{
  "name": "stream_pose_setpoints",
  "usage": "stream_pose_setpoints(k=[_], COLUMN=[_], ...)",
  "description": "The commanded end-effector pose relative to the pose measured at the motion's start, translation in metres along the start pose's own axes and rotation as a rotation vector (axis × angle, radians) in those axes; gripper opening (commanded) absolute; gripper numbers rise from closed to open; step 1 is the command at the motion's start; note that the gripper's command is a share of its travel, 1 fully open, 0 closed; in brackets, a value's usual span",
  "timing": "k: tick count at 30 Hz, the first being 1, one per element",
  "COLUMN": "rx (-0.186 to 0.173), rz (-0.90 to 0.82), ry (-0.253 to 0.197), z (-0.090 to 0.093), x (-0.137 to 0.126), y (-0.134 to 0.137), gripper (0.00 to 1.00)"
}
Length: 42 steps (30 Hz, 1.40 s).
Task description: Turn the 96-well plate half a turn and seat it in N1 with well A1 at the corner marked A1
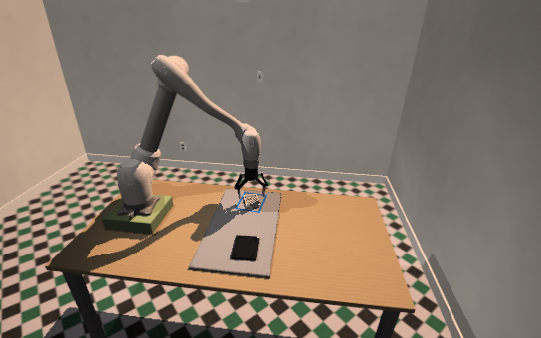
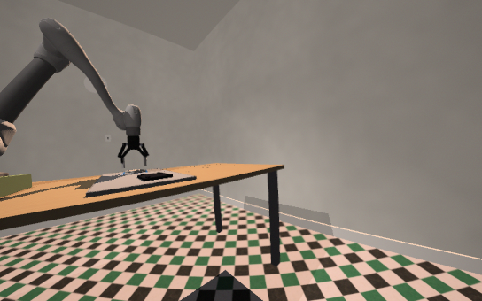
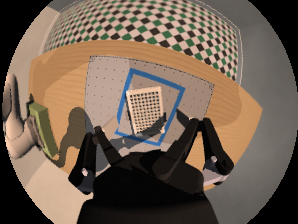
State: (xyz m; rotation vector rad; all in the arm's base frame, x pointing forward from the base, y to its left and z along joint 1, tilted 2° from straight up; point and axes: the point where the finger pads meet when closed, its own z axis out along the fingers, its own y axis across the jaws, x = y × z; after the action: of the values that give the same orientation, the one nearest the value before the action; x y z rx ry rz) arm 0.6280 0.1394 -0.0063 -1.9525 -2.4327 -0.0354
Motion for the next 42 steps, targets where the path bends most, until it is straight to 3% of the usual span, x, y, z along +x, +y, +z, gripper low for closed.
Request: stream_pose_setpoints(k=[1, 11, 23, 24, 42], rx=[0.000, 0.000, 0.000, 0.000, 0.000], rz=[0.000, 0.000, 0.000, 0.000, 0.000], ry=[0.000, 0.000, 0.000, 0.000, 0.000], z=[0.002, 0.018, 0.018, 0.018, 0.018], x=[0.000, 0.000, 0.000, 0.000, 0.000], y=[0.000, 0.000, 0.000, 0.000, 0.000], gripper=[1.00, 1.00, 1.00, 0.00, 0.00])
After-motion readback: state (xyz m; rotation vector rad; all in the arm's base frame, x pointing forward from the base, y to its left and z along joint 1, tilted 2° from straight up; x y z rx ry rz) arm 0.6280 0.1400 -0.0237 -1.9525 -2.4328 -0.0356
